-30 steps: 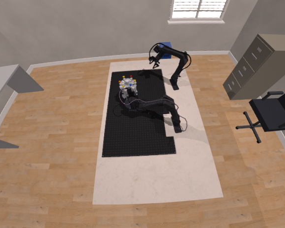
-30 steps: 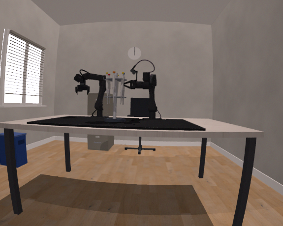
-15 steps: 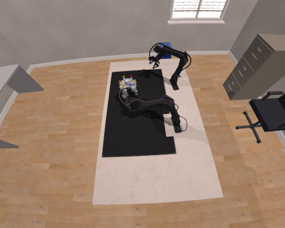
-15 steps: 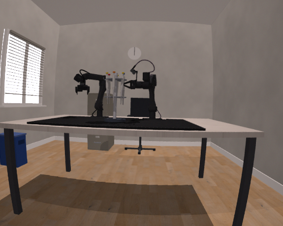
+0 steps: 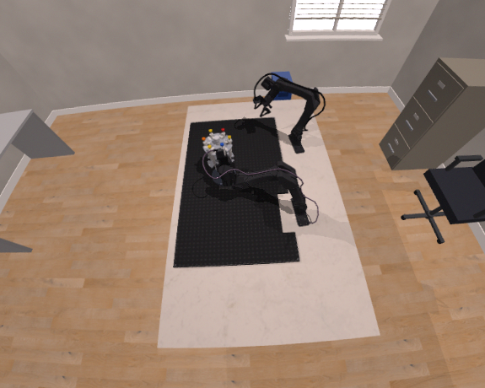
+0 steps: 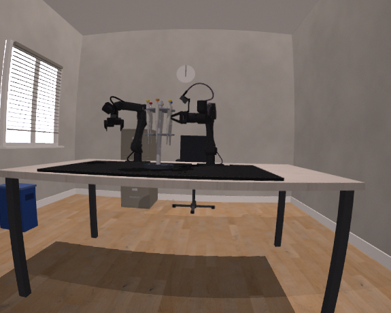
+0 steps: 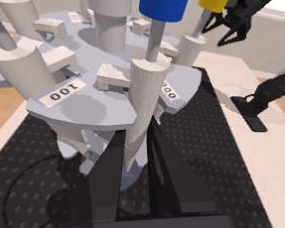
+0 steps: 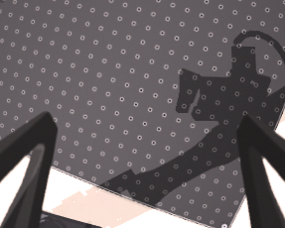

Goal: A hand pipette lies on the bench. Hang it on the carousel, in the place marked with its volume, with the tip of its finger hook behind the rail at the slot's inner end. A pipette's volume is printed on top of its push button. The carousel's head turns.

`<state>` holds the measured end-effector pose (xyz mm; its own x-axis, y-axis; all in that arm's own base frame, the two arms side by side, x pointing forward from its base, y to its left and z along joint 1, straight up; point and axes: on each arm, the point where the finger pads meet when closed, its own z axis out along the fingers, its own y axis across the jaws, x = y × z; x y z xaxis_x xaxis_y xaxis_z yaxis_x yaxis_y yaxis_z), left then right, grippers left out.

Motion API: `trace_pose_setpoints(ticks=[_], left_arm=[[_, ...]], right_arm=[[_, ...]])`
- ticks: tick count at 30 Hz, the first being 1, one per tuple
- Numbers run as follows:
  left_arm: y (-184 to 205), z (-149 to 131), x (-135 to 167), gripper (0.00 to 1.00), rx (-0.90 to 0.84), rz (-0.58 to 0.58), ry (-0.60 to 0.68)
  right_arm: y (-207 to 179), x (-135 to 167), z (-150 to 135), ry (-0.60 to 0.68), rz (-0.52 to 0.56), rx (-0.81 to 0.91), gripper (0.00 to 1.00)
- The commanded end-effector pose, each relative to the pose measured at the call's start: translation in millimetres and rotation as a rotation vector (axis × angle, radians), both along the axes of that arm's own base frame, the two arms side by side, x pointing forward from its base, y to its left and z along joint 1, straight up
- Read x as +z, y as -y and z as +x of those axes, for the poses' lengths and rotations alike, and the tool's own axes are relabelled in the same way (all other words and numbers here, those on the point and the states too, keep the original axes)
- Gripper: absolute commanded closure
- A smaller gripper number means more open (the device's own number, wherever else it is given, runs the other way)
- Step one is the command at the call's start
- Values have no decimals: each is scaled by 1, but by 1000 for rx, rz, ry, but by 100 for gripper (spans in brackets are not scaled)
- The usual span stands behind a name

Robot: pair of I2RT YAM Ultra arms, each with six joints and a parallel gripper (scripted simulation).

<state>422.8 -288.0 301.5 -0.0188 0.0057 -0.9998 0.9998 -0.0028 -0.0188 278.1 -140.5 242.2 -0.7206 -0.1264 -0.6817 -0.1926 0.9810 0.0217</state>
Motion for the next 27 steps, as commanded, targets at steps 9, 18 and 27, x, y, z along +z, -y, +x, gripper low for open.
trace_pose_setpoints(ticks=[9,18,27], left_arm=[[2,-6,7,88,-18,-13,40],[2,-6,7,88,-18,-13,40],[2,-6,7,88,-18,-13,40]], right_arm=[[4,11,4,47,-22,5,0],[4,11,4,47,-22,5,0],[4,11,4,47,-22,5,0]])
